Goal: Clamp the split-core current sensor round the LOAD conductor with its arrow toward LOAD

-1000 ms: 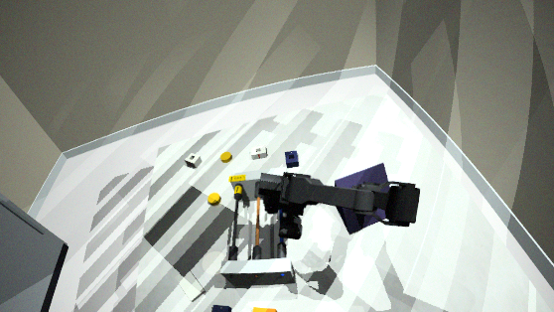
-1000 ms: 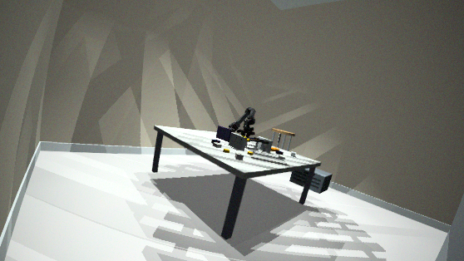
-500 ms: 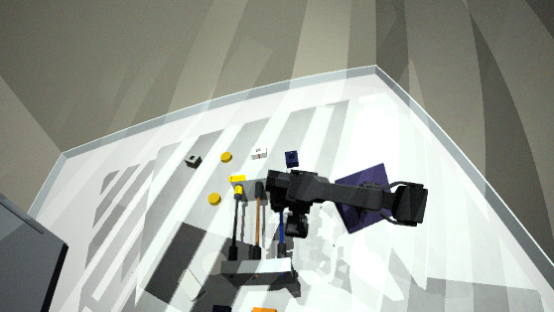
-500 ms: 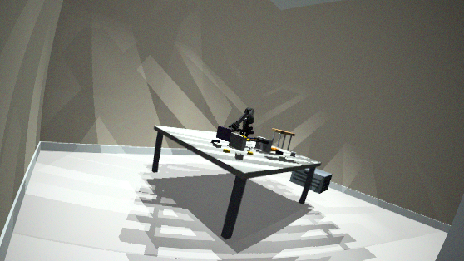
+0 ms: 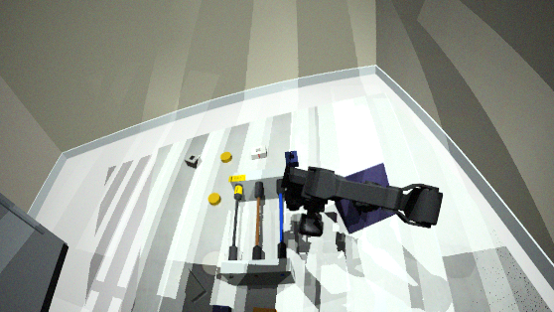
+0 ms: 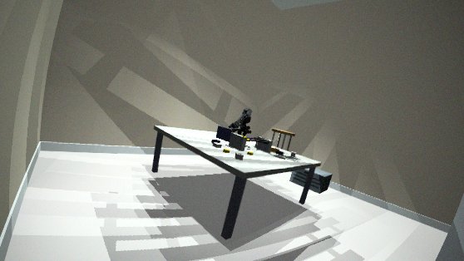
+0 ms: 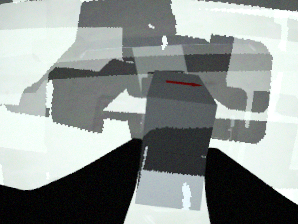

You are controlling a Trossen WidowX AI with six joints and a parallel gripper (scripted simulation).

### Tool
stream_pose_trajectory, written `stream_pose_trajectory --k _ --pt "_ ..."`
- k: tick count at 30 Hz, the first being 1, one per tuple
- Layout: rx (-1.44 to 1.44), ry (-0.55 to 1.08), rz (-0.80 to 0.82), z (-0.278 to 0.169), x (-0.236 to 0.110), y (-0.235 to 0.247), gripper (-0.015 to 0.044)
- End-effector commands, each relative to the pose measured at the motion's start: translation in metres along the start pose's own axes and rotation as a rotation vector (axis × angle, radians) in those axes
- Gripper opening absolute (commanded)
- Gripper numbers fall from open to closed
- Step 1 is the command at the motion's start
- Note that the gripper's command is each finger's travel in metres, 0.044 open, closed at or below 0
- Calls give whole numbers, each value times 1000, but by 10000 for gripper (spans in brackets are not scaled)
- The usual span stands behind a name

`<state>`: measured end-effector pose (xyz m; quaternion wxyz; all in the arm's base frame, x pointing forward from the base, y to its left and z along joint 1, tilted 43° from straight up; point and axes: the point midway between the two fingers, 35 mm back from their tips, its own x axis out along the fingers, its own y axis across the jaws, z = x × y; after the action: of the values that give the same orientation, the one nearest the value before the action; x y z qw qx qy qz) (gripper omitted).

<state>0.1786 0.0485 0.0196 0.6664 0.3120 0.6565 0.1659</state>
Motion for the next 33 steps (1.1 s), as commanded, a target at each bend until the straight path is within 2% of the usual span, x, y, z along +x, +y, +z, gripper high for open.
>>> stream_pose_trajectory --k 1,4,15,20,26,31,33 --pt "-1 2 -4 -4 2 -1 0" --pt "-1 2 -4 -4 5 -1 0" --pt "-6 0 0 -2 1 0 279" --pt "-6 0 -1 -1 0 0 279" --pt "0 3 -6 -4 -53 -2 279" --pt "0 3 -6 -4 -55 -2 279" --pt "63 13 -6 -3 -55 -2 320"
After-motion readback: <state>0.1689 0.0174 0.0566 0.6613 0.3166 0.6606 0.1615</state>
